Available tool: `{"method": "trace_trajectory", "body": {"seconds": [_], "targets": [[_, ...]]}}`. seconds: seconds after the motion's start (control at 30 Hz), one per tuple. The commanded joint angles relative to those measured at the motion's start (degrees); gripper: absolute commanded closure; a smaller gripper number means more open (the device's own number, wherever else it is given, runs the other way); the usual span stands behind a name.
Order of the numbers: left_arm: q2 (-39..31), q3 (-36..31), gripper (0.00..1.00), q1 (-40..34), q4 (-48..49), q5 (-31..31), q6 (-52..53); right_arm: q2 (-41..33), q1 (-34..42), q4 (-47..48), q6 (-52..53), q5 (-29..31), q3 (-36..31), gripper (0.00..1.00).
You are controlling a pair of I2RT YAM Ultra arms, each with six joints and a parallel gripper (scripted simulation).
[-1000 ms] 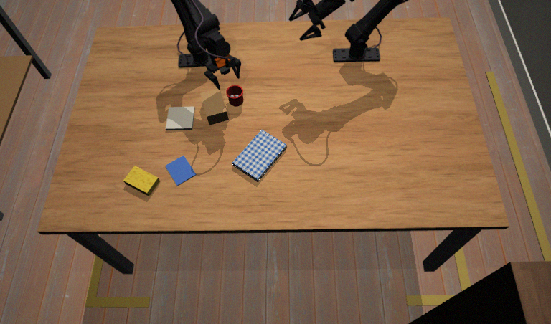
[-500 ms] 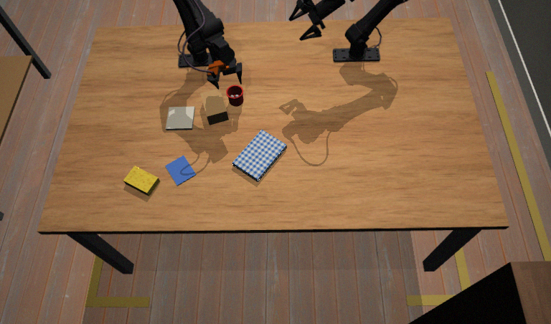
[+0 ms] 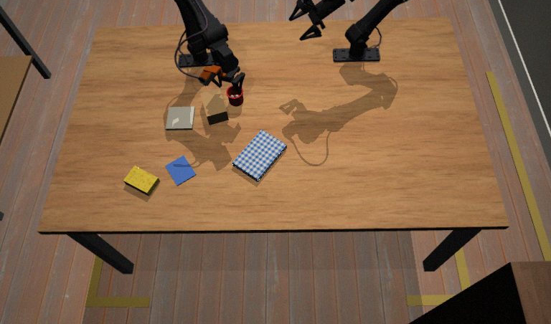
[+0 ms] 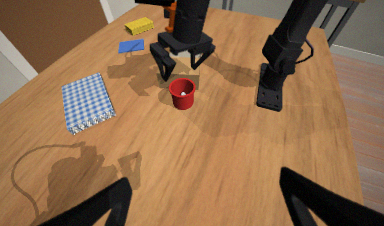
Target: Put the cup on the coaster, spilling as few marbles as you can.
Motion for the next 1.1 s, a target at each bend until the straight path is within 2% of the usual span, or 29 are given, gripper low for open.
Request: {"method": "trace_trajectory", "body": {"seconds": [0.0,0.1,0.33,0.4,0.53,0.9,1.07], "targets": [[-1.2,-0.6,0.00,-0.4,-0.1,-0.3,-0.5,1.9,-0.6,-2.7,12.3,1.0,3.7,0.07],[-1.2,-0.6,0.00,-0.4,-0.1,-0.3,-0.5,2.5,-0.7,-3.1,14.5,1.0,4.3,0.07],[-1.2,-0.6,0.00,-0.4,-0.1,-0.3,-0.5,7.7,0.0,-7.1,29.7,0.4,8.7,0.07],[-1.2,-0.6,0.00,-0.4,-0.1,-0.3,-0.5,9.2,2.0,-9.5,28.4,-1.2,8.2,0.07],[-1.2,-0.6,0.00,-0.4,-0.1,-0.3,-0.5,10.8,3.4,-9.6,33.3,-0.4,8.9,0.07],[-1.2,-0.6,0.00,-0.4,-0.1,-0.3,-0.5,12.0,3.4,-9.6,33.6,0.0,9.8,0.07],[-1.2,-0.6,0.00,-0.4,-0.1,-0.3,-0.5,12.7,3.4,-6.3,33.6,0.0,8.1,0.07]]}}
